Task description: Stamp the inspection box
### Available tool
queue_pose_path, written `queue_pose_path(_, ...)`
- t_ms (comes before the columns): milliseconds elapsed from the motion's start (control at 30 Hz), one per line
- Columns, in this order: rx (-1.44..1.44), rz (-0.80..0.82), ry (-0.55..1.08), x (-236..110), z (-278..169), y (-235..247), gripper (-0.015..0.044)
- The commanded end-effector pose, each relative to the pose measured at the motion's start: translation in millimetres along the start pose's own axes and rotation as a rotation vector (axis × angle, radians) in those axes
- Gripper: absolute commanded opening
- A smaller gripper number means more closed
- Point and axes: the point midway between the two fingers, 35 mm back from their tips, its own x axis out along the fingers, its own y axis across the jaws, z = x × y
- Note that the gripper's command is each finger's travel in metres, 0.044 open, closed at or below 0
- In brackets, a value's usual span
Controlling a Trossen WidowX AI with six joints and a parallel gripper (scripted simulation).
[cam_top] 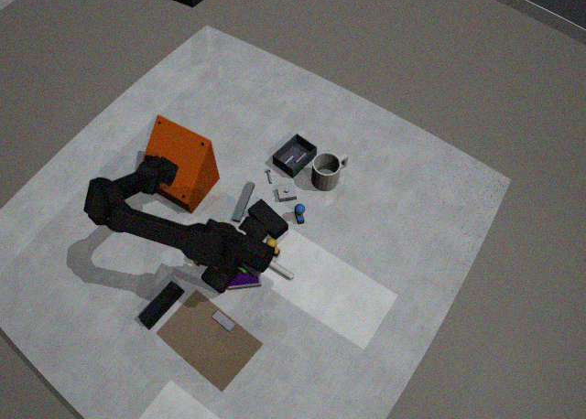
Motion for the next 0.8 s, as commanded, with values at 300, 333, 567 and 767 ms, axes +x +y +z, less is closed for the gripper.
queue_pose_path(300,-0.003,-0.002,-0.002,8.9,0.4,-1.0,0.0)
queue_pose_path(333,-0.003,-0.002,-0.002,9.5,0.5,-1.1,0.0)
queue_pose_path(567,-0.003,-0.002,-0.002,14.2,0.6,-1.6,0.0)
queue_pose_path(767,-0.003,-0.002,-0.002,18.1,0.7,-2.1,0.0)
